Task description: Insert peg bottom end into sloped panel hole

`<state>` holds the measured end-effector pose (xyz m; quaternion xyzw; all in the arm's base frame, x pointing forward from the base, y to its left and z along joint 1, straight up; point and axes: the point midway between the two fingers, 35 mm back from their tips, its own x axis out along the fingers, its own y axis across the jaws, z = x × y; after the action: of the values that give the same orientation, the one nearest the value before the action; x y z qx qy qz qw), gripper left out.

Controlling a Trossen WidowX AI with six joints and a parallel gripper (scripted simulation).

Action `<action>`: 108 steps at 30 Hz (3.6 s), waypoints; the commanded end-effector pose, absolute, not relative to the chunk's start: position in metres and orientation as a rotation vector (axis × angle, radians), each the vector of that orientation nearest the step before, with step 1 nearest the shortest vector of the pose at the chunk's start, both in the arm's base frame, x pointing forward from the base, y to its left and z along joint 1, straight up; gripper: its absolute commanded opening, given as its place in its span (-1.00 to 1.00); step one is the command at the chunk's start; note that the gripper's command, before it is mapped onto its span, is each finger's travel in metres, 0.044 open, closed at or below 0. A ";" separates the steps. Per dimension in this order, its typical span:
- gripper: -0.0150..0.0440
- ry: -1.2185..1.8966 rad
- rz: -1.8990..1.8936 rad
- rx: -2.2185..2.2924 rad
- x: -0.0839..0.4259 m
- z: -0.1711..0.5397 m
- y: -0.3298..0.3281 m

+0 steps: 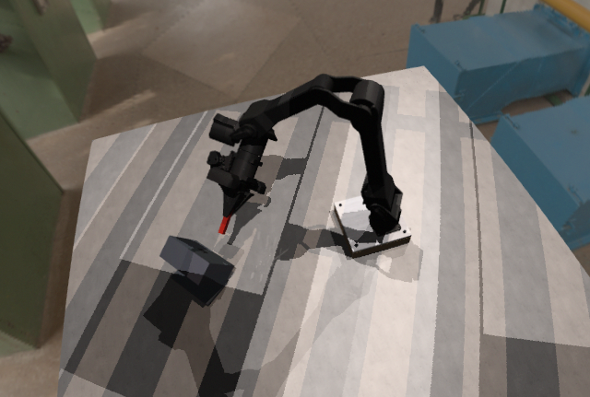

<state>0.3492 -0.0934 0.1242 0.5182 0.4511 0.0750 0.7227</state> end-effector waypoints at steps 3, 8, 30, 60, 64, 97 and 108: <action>-0.49 0.972 0.166 1.185 0.346 0.124 -0.100; -0.49 0.946 0.165 1.209 0.344 0.126 -0.106; -0.49 0.906 0.161 1.243 0.359 0.116 -0.105; -0.49 0.868 0.167 1.277 0.378 0.103 -0.094; -0.49 0.868 0.167 1.277 0.379 0.103 -0.093; -0.49 0.859 0.179 1.270 0.394 0.097 -0.083; -0.49 0.859 0.179 1.270 0.391 0.094 -0.083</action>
<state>0.3932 -0.0837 0.0959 0.5745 0.3872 0.0794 0.7168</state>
